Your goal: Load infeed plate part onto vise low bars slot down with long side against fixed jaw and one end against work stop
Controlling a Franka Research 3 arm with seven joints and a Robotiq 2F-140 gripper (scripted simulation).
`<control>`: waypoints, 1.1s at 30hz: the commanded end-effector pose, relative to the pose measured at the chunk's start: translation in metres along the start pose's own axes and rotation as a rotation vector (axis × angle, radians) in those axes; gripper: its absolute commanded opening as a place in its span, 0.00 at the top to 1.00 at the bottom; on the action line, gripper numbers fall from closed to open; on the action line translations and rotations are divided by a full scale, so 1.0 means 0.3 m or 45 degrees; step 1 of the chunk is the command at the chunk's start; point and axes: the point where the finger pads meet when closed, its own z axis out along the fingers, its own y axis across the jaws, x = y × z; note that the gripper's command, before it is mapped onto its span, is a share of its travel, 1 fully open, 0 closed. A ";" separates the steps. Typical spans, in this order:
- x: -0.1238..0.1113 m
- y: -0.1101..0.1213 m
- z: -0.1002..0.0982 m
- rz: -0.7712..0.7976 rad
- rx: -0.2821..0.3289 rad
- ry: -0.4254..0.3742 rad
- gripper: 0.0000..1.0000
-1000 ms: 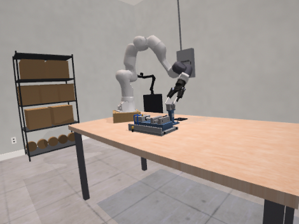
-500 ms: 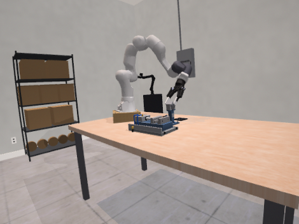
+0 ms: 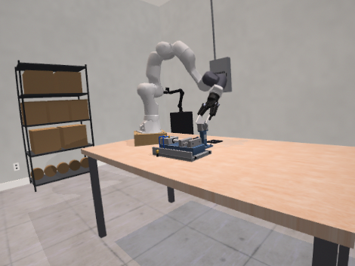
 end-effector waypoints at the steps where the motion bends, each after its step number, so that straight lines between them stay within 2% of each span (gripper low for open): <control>1: -0.009 -0.001 -0.002 -0.019 0.002 -0.032 0.49; 21: -0.002 -0.001 -0.001 -0.019 0.001 -0.135 0.49; 33: 0.004 -0.001 0.000 -0.019 0.001 -0.232 0.49</control>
